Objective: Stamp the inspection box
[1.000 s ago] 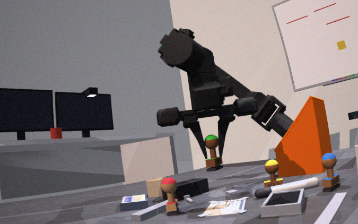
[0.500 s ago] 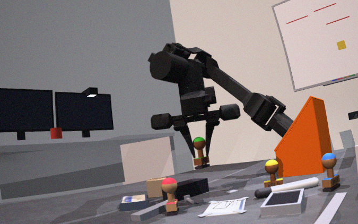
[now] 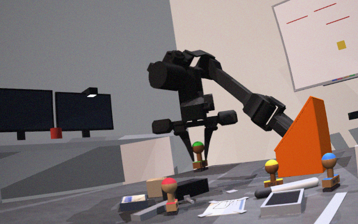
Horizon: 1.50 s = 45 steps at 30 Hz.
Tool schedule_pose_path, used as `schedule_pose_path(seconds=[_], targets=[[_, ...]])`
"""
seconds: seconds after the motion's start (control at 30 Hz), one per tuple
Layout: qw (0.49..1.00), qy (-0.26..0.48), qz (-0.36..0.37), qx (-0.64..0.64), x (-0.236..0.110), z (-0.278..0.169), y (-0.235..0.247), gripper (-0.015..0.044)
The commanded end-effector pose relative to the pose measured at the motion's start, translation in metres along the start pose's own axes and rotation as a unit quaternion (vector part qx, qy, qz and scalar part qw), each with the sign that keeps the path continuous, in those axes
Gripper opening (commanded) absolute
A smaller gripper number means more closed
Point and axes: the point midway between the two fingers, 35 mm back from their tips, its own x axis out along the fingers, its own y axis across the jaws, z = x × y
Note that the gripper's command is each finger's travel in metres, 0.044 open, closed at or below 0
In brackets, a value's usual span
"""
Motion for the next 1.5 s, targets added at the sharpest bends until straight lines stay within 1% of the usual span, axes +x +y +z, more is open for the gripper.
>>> schedule_pose_path(seconds=[0.0, 1.17, 1.47], targets=[[1.000, 0.002, 0.001, -0.003, 0.006, 0.000, 0.001, 0.0000], [1.000, 0.003, -0.001, -0.003, 0.061, -0.003, 0.001, 0.0000], [1.000, 0.003, -0.003, 0.000, 0.058, -0.003, 0.000, 0.0236]])
